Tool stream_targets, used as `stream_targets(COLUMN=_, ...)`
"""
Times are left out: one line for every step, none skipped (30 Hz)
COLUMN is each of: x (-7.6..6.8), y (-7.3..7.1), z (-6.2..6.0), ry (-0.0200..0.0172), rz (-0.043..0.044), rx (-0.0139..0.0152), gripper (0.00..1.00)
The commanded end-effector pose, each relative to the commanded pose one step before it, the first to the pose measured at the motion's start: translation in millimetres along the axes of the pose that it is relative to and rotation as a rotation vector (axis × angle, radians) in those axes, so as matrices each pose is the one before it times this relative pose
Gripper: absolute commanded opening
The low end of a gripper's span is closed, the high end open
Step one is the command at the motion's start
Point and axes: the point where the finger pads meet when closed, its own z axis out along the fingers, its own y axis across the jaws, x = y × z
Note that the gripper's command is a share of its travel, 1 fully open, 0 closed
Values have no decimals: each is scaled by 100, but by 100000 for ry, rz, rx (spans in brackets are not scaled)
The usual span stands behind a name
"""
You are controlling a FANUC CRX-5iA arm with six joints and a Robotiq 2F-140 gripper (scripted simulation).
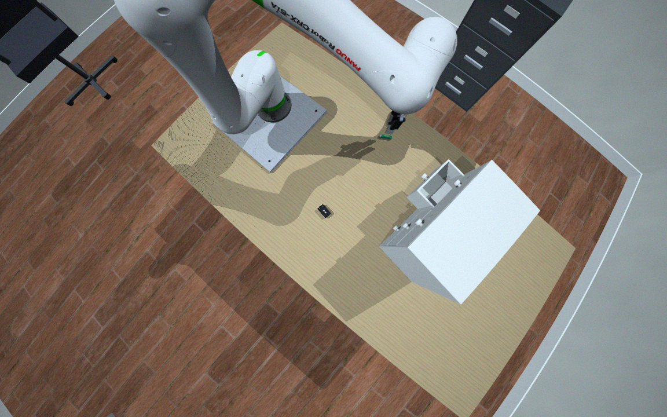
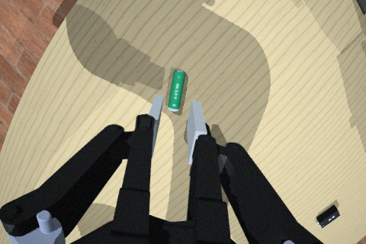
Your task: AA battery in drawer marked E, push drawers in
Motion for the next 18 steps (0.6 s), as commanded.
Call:
stream_targets(x=19, y=-17, z=-5, ry=-80, rz=24, rx=-49, gripper=17)
stream_targets(x=0, y=0, z=0, ry=0, rz=0, rx=0, gripper=17)
stream_targets(x=0, y=0, z=0, ry=0, rz=0, rx=0, gripper=17)
stream_targets(x=0, y=0, z=0, ry=0, rz=0, rx=0, gripper=17)
stream_targets(x=0, y=0, z=1, ry=0, rz=0, rx=0, gripper=17)
stream_targets(x=0, y=0, z=7, ry=0, rz=1, rx=0, gripper=17)
stream_targets(x=0, y=0, z=19, ry=-1, rz=1, rx=-1, gripper=17)
stream_targets(x=0, y=0, z=34, ry=-1, rz=3, rx=-1, gripper=17)
stream_targets(x=0, y=-1, z=53, ry=-2, rz=4, rx=-2, gripper=17)
stream_targets(x=1, y=-1, z=74, ry=-2, rz=5, rx=-3, gripper=17)
stream_targets(x=1, y=-1, z=96, ry=-3, rz=7, rx=-4, gripper=17)
stream_targets(x=0, y=-2, z=120, ry=-3, rz=9, rx=-5, gripper=17)
stream_targets(x=1, y=-2, z=142, ry=-2, rz=5, rx=-3, gripper=17)
stream_targets(x=1, y=-2, z=164, ry=0, rz=0, rx=0, gripper=17)
stream_targets(x=1, y=-3, z=185, ry=0, rz=0, rx=0, gripper=17)
stream_targets(x=1, y=-3, z=205, ry=0, rz=0, rx=0, gripper=17)
stream_targets(x=1, y=-3, z=222, ry=0, rz=0, rx=0, gripper=17)
stream_targets(x=1, y=-3, z=238, ry=0, rz=0, rx=0, gripper=17)
